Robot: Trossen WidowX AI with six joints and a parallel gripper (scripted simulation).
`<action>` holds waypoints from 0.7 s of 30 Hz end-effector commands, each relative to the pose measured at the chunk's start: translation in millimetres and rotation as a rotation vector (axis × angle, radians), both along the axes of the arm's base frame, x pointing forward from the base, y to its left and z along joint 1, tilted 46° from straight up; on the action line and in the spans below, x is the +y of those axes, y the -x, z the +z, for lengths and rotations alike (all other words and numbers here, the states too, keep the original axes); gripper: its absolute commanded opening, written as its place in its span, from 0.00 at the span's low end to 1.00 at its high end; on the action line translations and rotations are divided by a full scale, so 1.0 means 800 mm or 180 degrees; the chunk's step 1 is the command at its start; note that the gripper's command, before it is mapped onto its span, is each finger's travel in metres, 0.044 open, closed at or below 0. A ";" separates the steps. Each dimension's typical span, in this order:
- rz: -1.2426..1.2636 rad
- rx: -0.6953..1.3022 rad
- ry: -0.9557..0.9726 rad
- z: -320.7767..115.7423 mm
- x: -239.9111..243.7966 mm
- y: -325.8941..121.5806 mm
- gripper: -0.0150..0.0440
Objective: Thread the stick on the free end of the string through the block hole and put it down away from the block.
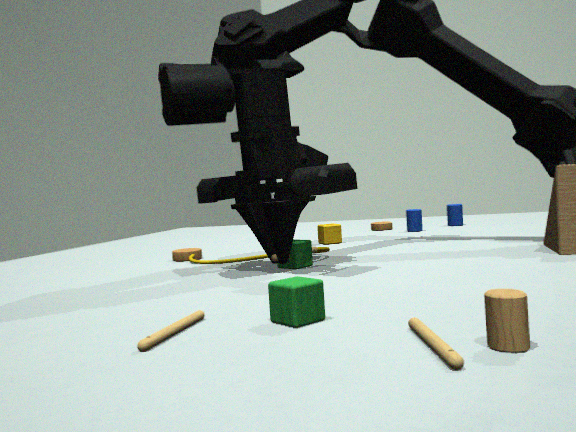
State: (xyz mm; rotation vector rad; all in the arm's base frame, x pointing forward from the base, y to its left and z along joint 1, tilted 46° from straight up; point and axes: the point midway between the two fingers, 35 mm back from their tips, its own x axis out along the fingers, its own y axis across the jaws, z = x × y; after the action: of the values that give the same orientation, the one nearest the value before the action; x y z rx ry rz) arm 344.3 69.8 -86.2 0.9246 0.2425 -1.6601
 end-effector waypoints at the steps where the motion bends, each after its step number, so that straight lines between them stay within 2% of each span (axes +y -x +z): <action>1: -0.0009 -0.0011 0.0004 -0.004 0.003 -0.003 0.25; 21: 0.0007 -0.0030 0.0012 -0.022 0.020 -0.014 0.25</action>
State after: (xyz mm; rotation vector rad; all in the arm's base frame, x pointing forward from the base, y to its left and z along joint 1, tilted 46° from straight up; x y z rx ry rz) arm 354.0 82.6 -99.1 0.9271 0.2357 -1.6505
